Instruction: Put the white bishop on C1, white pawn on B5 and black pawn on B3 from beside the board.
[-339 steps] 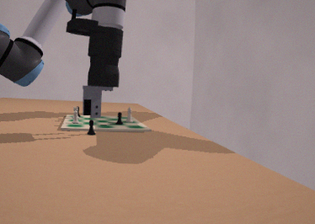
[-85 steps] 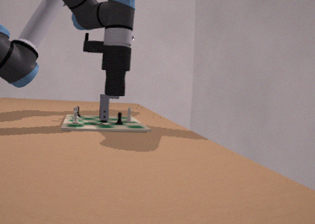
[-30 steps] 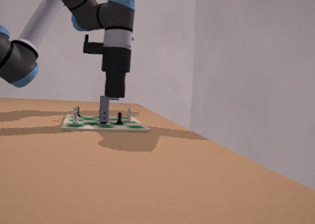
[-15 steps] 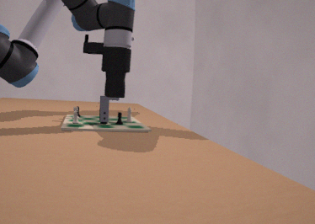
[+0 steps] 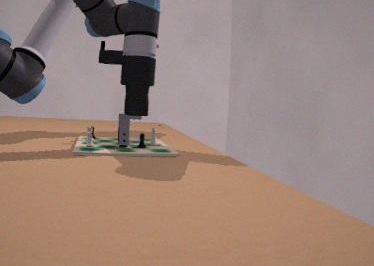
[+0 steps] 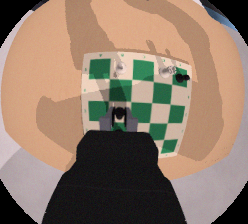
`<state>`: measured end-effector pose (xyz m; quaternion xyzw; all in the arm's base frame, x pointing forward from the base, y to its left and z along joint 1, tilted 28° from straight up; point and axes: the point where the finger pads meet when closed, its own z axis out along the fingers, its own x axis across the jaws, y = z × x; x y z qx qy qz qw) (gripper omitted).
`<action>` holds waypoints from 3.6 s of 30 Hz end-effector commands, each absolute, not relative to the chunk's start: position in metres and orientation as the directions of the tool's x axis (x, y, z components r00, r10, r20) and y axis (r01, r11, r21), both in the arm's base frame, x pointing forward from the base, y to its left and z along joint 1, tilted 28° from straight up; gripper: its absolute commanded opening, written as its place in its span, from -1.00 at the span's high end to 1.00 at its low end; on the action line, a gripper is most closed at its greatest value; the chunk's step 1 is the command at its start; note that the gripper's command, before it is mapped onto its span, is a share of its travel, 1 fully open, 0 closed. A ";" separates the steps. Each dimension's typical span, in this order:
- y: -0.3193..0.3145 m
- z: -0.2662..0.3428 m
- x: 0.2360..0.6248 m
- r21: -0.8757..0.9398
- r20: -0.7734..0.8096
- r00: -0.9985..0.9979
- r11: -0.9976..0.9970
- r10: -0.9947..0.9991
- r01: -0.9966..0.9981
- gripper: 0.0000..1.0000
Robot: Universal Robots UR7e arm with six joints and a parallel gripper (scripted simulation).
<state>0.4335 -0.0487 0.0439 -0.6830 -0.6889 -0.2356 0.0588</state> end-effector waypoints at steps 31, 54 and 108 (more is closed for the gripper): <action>-0.069 0.088 0.422 0.245 0.402 -0.060 -0.044 0.914 0.968 -0.36; -0.085 0.124 0.412 0.245 0.402 -0.060 -0.044 0.914 0.968 -1.00; -0.117 0.193 0.393 0.245 0.402 -0.060 -0.044 0.914 0.968 -1.00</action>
